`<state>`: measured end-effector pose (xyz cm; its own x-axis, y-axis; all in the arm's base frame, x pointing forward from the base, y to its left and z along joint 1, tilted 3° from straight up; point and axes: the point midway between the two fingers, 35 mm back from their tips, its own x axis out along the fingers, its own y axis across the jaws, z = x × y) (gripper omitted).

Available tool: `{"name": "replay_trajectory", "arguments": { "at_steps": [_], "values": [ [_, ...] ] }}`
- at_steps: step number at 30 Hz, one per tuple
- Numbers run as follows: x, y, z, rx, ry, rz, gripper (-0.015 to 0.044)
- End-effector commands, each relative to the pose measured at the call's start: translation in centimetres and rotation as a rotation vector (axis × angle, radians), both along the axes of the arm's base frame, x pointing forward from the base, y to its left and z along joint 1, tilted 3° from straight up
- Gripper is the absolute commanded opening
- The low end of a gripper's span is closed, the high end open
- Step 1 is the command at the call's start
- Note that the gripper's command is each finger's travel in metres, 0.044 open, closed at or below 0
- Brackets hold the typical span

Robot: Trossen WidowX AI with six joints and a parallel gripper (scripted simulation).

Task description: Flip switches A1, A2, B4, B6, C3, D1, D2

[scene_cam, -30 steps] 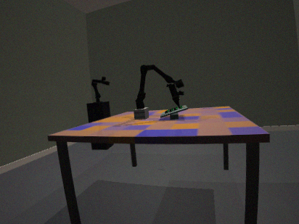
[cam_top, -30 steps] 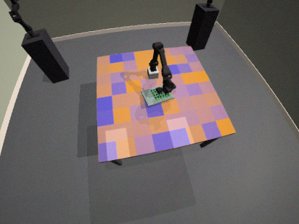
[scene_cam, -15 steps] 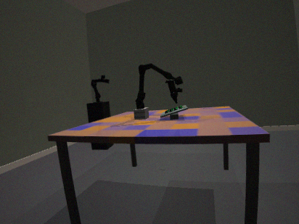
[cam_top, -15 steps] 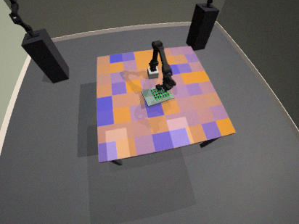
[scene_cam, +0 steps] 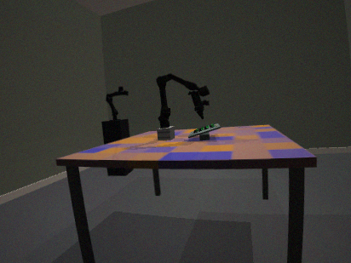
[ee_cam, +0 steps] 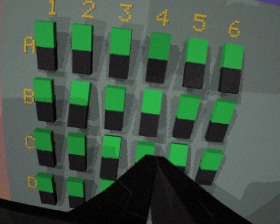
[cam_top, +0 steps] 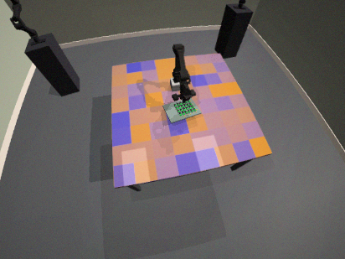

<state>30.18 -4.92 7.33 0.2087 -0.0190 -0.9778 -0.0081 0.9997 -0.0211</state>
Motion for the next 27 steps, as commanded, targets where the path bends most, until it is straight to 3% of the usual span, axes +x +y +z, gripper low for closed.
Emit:
{"name": "replay_trajectory", "arguments": {
  "at_steps": [1,5,27],
  "values": [
    [-0.3,0.0,-0.4,0.005,-0.005,0.021,0.0000],
    [0.3,-0.1,-3.6,0.006,-0.029,0.021,0.0000],
    [0.8,-0.1,-6.0,0.006,-0.029,0.021,0.0000]
  ]
}}
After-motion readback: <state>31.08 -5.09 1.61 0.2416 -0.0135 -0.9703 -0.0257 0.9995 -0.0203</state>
